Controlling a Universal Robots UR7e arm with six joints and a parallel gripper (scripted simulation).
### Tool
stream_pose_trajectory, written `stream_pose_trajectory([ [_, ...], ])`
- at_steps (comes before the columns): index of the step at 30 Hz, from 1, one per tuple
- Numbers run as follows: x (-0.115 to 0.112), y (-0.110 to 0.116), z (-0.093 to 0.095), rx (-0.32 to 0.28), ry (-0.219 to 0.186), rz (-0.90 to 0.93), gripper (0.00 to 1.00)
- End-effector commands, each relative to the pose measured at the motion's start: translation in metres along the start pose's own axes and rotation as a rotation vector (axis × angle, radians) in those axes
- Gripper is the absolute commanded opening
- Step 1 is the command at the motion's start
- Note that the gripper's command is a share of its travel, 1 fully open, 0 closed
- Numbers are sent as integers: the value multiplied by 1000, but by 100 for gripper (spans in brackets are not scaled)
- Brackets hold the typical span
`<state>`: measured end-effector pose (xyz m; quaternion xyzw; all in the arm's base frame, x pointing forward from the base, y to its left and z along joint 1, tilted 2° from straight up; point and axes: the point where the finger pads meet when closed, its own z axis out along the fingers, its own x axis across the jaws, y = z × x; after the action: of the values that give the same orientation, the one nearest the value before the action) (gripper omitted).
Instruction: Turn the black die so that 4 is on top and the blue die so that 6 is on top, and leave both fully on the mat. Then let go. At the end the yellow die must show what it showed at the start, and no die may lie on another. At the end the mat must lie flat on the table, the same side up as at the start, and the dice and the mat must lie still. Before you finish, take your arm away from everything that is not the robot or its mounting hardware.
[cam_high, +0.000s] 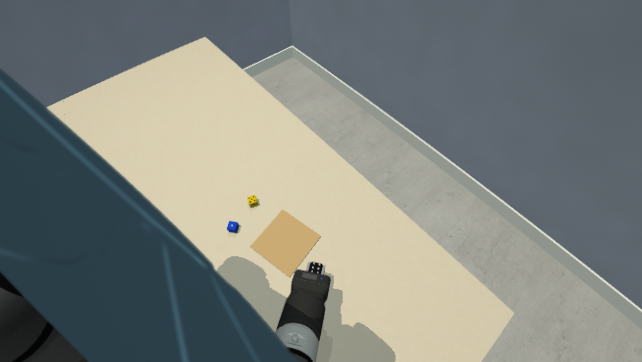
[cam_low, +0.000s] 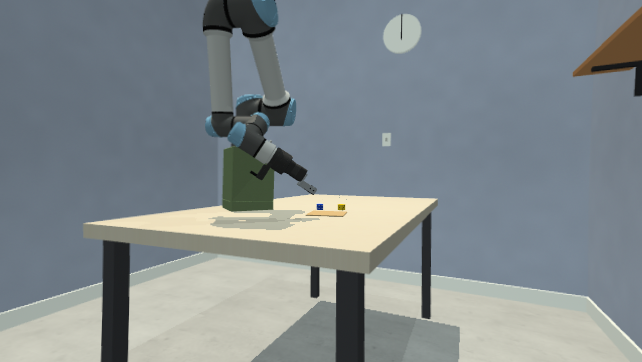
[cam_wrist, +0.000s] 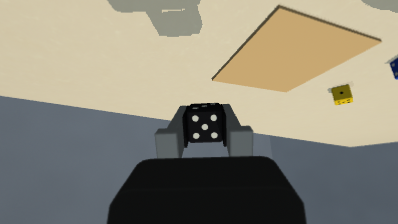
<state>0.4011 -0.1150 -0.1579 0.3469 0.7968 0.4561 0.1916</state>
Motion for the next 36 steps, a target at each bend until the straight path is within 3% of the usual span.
stream_pose_trajectory([
  [1,-1,0,-1,-51,-3,-1,49],
  [18,-1,-3,1,-74,-6,-1,49],
  [26,-1,-14,8,-73,-6,-1,49],
  [36,-1,-44,26,-73,-6,-1,49],
])
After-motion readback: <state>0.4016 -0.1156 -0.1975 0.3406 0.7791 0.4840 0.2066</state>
